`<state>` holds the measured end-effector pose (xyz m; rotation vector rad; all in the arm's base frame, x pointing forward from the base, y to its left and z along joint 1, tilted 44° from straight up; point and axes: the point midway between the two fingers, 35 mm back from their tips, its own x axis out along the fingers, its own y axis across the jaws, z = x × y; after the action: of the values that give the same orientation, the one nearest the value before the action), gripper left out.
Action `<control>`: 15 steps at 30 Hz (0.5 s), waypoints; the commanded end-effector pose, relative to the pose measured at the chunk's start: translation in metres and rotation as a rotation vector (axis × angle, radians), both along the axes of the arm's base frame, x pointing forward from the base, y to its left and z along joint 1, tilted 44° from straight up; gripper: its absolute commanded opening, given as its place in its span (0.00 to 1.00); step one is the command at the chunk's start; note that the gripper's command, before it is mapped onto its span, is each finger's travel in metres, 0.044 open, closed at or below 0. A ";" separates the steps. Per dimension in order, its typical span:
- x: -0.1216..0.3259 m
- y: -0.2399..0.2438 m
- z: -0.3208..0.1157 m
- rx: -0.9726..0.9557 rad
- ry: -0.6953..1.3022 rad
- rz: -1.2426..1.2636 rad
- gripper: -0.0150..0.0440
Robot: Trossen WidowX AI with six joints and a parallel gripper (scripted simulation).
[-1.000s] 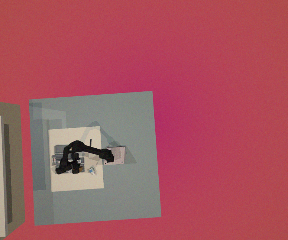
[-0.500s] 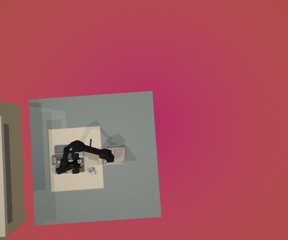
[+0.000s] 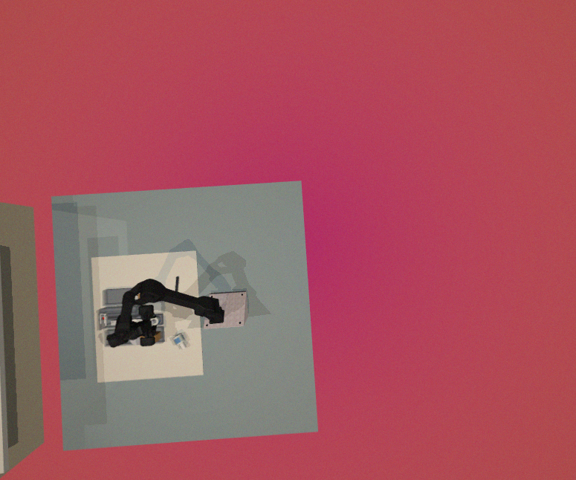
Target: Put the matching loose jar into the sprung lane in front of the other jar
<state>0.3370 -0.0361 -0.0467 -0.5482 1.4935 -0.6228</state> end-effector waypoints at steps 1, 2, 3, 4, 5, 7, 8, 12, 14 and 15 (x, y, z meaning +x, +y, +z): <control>0.002 -0.001 0.001 -0.009 -0.012 0.000 0.25; 0.001 -0.001 0.001 -0.009 -0.012 0.000 0.25; 0.001 -0.001 0.001 -0.009 -0.012 0.000 0.25; 0.001 -0.001 0.001 -0.009 -0.012 0.000 0.25; 0.001 -0.001 0.001 -0.009 -0.012 0.000 0.25; 0.001 -0.001 0.001 -0.009 -0.012 0.000 0.25; 0.000 -0.001 0.001 -0.009 -0.012 0.000 0.25; -0.002 0.000 0.000 -0.009 -0.012 0.000 0.25; -0.003 0.000 0.000 -0.009 -0.012 0.000 0.25; -0.003 0.000 0.000 -0.009 -0.012 0.000 0.25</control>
<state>0.3345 -0.0360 -0.0470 -0.5513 1.4858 -0.6258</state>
